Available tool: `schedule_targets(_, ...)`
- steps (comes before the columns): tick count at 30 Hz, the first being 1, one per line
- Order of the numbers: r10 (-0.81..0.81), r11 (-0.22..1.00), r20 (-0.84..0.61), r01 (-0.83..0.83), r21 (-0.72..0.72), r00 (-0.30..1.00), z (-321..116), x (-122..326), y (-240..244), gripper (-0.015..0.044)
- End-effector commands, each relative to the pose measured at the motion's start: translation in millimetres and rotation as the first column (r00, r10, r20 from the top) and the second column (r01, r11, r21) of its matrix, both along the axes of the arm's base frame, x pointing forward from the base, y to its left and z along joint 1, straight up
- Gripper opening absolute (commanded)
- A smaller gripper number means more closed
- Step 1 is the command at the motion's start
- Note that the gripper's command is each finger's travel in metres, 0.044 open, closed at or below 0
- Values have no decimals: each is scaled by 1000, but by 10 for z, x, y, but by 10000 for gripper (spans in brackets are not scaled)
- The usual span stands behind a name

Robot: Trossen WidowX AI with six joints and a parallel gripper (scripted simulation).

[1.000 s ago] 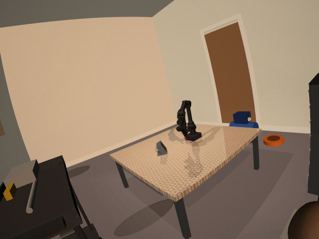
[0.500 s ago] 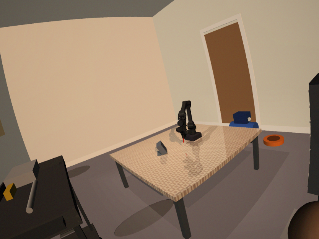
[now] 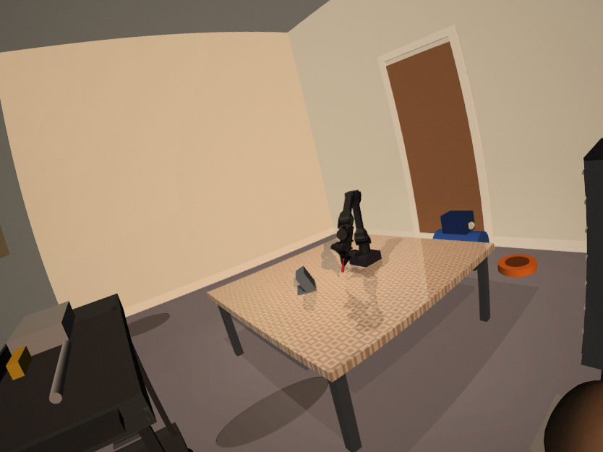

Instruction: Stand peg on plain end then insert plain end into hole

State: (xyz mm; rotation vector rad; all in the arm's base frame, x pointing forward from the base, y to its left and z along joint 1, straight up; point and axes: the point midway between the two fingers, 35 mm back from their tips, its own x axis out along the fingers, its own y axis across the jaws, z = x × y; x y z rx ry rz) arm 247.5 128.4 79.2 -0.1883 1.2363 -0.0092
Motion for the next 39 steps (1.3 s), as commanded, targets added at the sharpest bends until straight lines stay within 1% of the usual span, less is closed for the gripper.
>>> schedule_targets(1, 20, 999, 43, -19, -28, 999, -21, 58, -12, 0)
schedule_targets(20, 87, 989, 193, -62, -133, 977, -80, 247, -60, 0)
schedule_targets(39, 144, 968, 323, -65, -244, 935, -88, 384, -122, 0)
